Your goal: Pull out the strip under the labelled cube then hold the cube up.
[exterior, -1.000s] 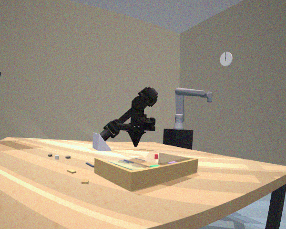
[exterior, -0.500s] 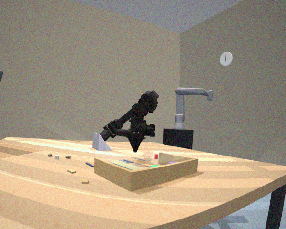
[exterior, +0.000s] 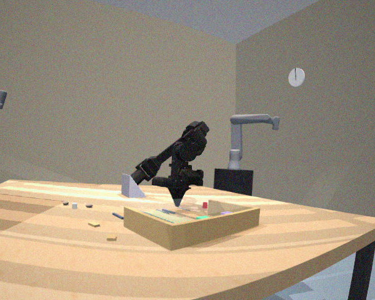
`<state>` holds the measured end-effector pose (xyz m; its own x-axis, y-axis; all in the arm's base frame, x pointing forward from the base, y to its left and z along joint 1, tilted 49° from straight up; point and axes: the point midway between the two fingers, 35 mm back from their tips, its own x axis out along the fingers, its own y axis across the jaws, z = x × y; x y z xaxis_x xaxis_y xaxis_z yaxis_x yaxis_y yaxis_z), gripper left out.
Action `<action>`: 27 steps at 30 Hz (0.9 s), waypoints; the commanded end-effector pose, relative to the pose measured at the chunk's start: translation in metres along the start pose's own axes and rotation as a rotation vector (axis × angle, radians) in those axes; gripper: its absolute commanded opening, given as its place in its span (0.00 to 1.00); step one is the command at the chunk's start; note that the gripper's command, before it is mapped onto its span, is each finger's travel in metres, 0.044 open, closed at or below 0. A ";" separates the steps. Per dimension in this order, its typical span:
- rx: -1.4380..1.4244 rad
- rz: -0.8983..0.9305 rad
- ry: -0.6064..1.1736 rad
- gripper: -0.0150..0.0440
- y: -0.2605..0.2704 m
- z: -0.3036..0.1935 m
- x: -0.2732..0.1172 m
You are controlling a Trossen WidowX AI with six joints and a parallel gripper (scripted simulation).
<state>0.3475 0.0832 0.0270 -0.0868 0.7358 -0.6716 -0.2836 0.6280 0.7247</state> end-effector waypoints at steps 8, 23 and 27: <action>0.007 0.008 -0.004 0.25 0.003 -0.002 0.013; 0.007 0.008 -0.004 0.25 0.003 -0.002 0.013; 0.007 0.008 -0.004 0.25 0.003 -0.002 0.013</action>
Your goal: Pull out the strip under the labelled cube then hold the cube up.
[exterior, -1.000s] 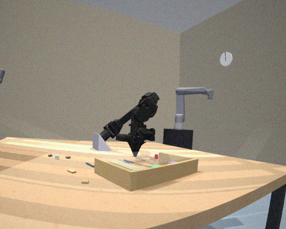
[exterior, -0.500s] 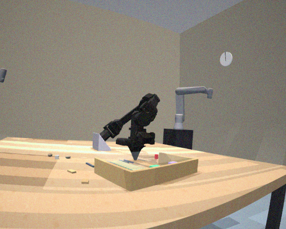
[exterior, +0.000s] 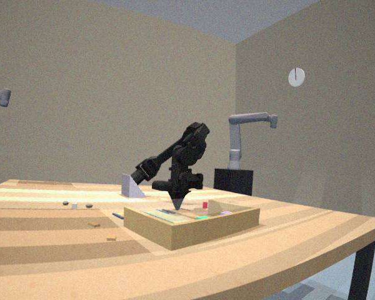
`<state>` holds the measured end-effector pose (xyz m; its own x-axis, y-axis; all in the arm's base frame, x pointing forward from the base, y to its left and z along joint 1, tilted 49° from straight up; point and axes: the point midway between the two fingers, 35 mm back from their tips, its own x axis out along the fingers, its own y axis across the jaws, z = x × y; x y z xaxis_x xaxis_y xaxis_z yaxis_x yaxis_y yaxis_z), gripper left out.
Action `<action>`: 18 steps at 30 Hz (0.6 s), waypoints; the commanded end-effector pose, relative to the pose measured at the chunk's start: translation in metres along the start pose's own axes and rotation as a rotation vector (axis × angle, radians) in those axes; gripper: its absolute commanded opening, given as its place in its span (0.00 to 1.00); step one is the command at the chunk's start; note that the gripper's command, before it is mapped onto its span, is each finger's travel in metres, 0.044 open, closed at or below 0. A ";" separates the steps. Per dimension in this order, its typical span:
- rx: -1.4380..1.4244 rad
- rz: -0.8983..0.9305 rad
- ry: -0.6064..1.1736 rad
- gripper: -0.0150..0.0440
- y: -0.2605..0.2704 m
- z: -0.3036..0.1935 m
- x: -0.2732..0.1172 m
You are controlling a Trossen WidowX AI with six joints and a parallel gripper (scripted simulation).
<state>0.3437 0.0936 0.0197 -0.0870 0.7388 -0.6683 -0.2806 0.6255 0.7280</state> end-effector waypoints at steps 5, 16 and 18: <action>0.004 0.004 -0.003 0.25 0.000 0.000 0.001; 0.004 0.004 -0.003 0.25 0.000 0.000 0.002; 0.005 0.004 -0.003 0.25 0.000 -0.002 0.002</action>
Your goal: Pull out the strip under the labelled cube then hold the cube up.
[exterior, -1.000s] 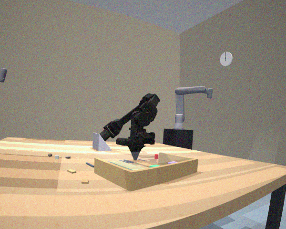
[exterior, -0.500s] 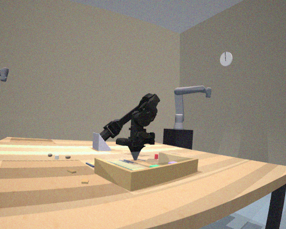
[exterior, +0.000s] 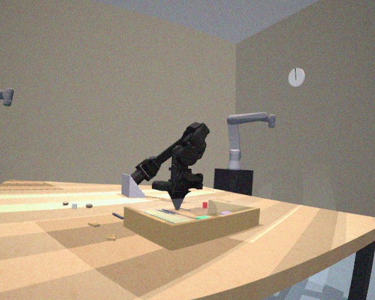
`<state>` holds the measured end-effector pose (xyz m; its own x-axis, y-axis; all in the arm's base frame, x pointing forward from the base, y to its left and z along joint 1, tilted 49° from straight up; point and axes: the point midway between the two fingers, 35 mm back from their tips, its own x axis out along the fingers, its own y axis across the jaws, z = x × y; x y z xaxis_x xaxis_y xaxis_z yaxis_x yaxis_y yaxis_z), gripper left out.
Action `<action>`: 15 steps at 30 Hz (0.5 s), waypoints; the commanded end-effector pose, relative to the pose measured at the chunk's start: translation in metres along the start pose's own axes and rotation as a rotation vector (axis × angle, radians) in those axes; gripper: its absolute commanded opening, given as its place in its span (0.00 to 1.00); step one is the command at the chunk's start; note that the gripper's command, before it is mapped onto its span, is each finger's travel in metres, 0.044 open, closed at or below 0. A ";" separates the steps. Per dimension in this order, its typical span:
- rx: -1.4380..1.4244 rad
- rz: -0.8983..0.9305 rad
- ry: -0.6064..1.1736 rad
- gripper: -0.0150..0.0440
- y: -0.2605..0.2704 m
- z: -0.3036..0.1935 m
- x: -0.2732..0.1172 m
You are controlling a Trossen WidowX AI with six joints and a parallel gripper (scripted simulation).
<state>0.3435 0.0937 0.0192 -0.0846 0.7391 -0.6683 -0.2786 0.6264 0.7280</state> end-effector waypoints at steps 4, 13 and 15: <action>0.003 0.004 0.000 0.25 0.000 -0.008 0.002; 0.003 0.004 0.000 0.25 0.000 -0.022 0.002; 0.003 0.004 0.001 0.25 0.000 -0.025 0.002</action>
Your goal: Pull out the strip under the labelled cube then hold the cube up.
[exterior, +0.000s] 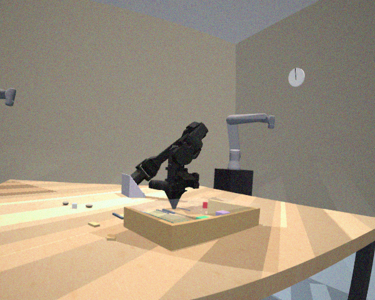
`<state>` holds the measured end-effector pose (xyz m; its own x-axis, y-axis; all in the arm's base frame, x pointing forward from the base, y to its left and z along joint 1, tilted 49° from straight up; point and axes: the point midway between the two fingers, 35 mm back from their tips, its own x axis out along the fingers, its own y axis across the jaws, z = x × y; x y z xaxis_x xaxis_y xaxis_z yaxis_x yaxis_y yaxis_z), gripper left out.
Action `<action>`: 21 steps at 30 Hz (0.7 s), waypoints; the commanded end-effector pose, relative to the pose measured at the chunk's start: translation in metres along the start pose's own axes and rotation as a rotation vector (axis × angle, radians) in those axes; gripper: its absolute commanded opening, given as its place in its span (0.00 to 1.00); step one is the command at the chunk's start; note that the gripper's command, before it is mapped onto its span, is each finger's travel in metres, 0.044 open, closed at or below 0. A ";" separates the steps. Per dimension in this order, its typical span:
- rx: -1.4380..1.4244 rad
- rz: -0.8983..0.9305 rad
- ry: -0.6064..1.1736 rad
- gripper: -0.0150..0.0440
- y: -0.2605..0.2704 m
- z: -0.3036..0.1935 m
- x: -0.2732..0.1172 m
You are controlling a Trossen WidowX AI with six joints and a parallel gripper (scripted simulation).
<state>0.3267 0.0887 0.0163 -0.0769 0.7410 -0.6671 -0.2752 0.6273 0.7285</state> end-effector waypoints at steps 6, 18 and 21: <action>0.000 0.004 0.009 0.25 0.000 -0.016 0.003; 0.001 0.004 0.010 0.25 0.000 -0.035 0.003; 0.001 0.004 0.010 0.25 0.000 -0.040 0.004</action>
<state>0.2968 0.0811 0.0112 -0.0726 0.7452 -0.6629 -0.2748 0.6240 0.7315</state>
